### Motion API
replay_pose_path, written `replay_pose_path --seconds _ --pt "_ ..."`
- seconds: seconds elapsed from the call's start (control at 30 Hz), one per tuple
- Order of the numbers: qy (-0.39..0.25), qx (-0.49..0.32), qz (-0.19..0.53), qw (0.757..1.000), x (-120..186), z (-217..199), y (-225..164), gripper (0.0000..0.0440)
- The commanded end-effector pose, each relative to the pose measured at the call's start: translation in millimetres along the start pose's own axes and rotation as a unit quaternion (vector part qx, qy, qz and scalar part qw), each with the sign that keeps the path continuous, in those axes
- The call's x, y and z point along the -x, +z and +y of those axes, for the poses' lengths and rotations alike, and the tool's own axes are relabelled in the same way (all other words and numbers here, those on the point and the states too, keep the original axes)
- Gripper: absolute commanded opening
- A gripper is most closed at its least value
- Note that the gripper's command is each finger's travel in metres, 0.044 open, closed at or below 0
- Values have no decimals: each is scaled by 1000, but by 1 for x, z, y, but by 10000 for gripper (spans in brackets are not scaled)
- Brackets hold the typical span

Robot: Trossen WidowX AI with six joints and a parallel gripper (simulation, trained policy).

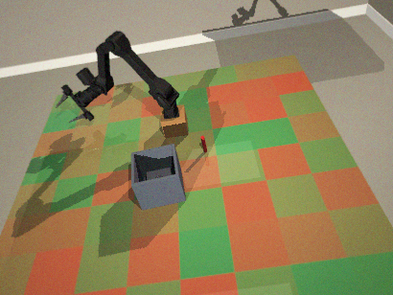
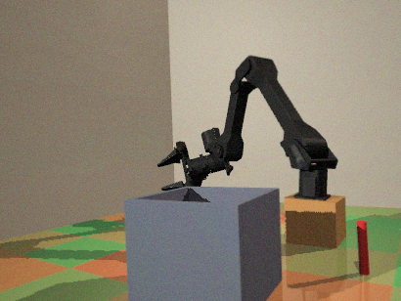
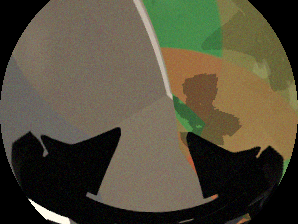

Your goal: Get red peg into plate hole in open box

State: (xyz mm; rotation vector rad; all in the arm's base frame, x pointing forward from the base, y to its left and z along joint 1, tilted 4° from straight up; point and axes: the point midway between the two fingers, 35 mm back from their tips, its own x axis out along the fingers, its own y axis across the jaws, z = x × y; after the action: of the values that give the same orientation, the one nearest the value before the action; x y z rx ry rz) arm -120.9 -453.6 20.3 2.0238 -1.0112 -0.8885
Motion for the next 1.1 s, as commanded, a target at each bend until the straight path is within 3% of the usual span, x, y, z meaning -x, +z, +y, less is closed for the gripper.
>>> replay_pose_path --seconds 0.0,0.07,0.37,0.7,1.07 --pt "-2 2 -2 1000 -2 0 0 421" --pt "-11 5 2 1000 -10 -1 -5 440" --pt "-50 52 53 996 -72 21 -70 440" --pt "-83 126 126 981 -131 43 -187 440" --pt "-101 197 201 954 -155 44 -325 440"
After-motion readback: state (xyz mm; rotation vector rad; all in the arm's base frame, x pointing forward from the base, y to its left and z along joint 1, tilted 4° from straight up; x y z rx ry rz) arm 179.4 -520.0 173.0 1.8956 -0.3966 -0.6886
